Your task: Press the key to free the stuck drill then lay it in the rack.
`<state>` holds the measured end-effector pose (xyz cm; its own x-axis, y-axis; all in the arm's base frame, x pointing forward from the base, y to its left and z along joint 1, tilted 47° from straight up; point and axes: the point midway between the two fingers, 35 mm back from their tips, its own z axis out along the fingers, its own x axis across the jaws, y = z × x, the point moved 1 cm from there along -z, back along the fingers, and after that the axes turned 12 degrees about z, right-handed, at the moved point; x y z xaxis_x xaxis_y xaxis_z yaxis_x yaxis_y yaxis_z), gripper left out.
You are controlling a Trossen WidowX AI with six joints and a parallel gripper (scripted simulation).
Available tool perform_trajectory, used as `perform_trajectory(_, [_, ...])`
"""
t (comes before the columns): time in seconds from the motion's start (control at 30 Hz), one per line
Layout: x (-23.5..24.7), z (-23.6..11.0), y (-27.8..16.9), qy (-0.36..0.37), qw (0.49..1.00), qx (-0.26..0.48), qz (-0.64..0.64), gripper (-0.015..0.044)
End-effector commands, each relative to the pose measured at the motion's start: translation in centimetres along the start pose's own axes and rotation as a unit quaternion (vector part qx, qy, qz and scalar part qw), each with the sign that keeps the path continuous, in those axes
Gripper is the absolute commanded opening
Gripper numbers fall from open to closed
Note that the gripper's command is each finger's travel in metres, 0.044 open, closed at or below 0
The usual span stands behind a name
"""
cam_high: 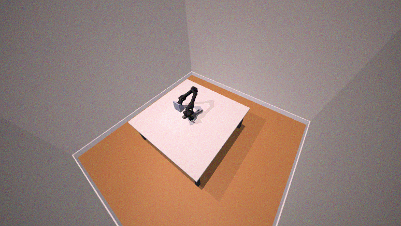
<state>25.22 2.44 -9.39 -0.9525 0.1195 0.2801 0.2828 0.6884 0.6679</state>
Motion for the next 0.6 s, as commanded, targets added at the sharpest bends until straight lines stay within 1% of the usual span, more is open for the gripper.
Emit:
perform_trajectory(0.0, [0.05, 0.10, 0.26, -0.002, 1.000, -0.002, 0.002, 0.0440])
perform_trajectory(0.57, [0.17, 0.38, 0.96, -0.001, 1.000, -0.002, 0.002, 0.0440])
